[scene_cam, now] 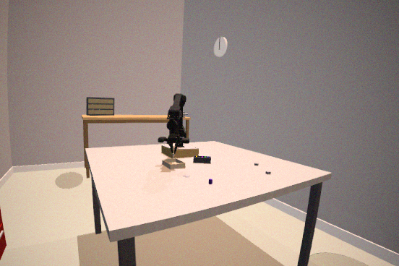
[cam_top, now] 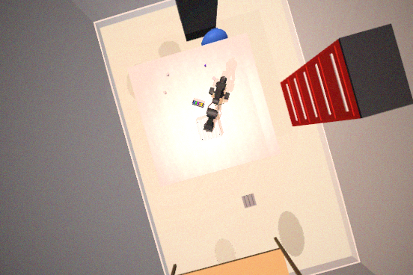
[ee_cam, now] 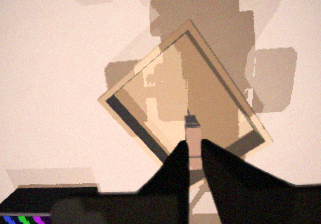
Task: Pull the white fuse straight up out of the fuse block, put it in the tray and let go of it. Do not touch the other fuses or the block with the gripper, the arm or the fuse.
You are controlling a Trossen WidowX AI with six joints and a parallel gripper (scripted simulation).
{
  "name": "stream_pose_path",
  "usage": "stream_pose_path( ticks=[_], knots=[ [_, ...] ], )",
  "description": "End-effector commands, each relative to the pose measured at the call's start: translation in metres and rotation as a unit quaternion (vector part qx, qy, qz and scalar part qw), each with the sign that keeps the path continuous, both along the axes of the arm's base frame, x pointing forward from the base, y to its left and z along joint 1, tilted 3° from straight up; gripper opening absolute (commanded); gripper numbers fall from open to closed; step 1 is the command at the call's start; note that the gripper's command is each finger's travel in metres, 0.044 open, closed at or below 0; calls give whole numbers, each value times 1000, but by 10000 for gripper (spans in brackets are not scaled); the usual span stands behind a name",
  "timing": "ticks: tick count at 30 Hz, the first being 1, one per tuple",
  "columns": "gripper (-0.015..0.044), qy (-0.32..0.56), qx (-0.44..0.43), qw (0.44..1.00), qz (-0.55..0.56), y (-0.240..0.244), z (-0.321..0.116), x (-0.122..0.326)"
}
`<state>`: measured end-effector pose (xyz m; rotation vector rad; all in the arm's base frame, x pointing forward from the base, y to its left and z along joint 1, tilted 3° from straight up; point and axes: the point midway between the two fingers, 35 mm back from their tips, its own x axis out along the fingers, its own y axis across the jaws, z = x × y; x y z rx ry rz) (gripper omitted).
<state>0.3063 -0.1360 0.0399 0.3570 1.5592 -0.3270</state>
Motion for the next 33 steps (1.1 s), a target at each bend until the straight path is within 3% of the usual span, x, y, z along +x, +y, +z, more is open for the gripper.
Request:
stream_pose_path(
  ticks=[1,12,24,28,33],
  knots=[
    [0,2,-1,1000,3,0,-7,-1],
    [0,2,-1,1000,3,1,-22,-2],
    [315,1,0,1000,0,1,-18,-1],
    [330,2,-1,1000,2,0,16,-1],
    [330,2,-1,1000,3,0,19,-2]
  ],
)
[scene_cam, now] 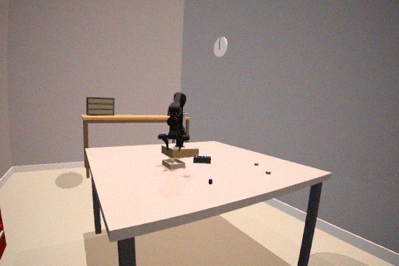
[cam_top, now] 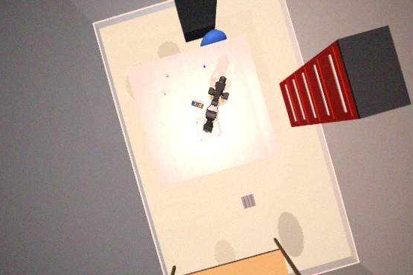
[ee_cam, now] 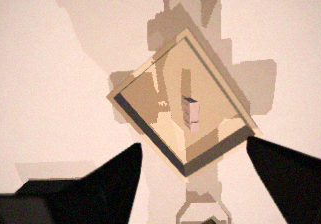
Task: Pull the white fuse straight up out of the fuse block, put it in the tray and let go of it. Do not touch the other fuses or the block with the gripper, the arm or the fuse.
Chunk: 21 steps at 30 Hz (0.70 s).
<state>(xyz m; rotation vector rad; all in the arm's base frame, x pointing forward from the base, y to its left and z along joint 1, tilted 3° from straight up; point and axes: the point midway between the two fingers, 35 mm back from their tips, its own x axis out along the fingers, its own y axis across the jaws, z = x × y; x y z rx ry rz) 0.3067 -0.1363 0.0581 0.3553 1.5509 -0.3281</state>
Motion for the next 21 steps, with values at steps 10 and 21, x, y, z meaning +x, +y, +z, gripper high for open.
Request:
stream_pose_path(
  ticks=[10,21],
  knots=[
    [330,5,2,1000,0,1,0,-2],
    [330,5,2,1000,0,1,0,-2]
  ],
)
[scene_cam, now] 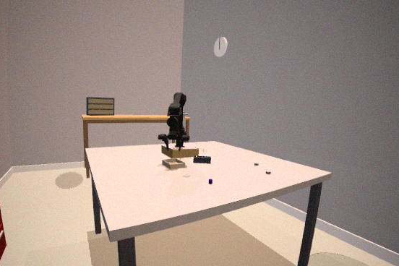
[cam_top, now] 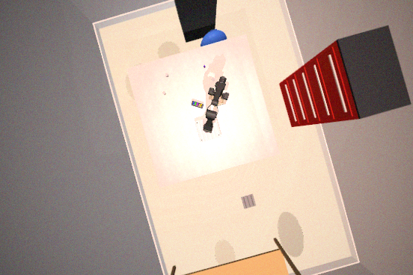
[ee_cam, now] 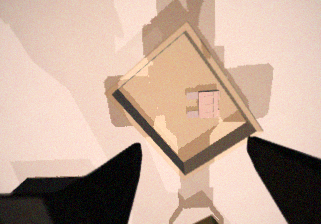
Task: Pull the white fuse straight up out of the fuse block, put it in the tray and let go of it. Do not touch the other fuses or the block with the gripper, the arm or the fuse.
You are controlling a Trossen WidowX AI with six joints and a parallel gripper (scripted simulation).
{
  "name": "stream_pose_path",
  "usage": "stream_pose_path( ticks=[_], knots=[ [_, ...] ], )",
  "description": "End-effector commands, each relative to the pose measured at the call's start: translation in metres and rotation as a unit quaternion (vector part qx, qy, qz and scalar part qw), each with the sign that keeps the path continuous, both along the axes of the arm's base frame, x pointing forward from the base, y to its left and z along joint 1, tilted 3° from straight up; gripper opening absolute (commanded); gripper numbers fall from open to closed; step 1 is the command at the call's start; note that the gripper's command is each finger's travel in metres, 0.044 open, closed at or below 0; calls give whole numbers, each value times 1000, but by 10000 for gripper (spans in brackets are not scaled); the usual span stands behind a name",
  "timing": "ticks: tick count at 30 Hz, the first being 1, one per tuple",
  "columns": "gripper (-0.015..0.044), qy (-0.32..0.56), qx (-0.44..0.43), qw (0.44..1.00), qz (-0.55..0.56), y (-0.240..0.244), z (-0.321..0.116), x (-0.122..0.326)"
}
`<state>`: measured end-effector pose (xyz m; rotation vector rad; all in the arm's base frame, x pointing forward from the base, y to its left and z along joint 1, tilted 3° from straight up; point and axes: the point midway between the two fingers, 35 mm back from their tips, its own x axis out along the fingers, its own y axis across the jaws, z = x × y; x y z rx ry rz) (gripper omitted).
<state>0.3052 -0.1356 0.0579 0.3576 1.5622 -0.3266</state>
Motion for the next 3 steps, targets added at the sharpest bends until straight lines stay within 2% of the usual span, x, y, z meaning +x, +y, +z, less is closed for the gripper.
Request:
stream_pose_path(
  ticks=[1,3],
  knots=[
    [330,0,0,1000,0,0,0,0],
    [330,0,0,1000,0,0,0,0]
  ],
)
